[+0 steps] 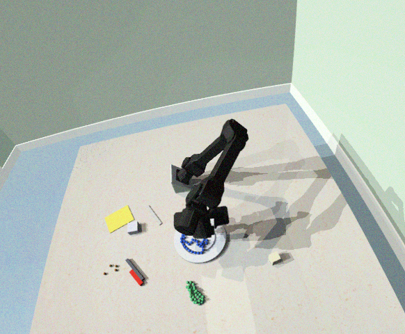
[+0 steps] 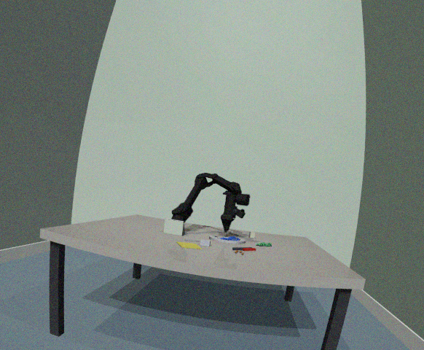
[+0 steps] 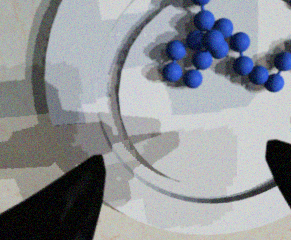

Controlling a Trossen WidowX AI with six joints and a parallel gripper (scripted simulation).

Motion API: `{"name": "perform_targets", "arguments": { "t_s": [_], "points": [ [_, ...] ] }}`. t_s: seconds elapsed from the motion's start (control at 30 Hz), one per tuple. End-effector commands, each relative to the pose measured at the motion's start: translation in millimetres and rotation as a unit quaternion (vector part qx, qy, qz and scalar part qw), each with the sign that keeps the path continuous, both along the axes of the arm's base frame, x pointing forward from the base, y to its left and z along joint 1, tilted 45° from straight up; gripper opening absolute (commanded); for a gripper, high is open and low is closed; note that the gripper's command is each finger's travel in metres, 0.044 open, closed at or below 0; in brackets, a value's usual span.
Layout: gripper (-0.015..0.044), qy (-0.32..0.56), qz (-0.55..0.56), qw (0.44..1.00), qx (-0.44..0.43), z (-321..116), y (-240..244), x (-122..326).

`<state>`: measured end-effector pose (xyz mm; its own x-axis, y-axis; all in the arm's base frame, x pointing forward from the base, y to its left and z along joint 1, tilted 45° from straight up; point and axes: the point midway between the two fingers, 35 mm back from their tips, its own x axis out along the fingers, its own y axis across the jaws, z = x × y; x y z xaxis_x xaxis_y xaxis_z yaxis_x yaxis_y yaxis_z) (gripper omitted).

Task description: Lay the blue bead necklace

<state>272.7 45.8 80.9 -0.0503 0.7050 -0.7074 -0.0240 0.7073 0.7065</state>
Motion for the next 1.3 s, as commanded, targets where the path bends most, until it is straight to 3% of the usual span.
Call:
{"name": "perform_targets", "arguments": {
  "t_s": [0.0,0.17,1.27],
  "points": [
    [0.0230,0.031,-0.032,0.999,-0.007,-1,-5,24],
    [0.0120,0.083,-0.085,0.993,-0.009,-4,-11,60],
    [0.0120,0.097,-0.100,0.990,-0.009,-31,13,68]
  ]
}}
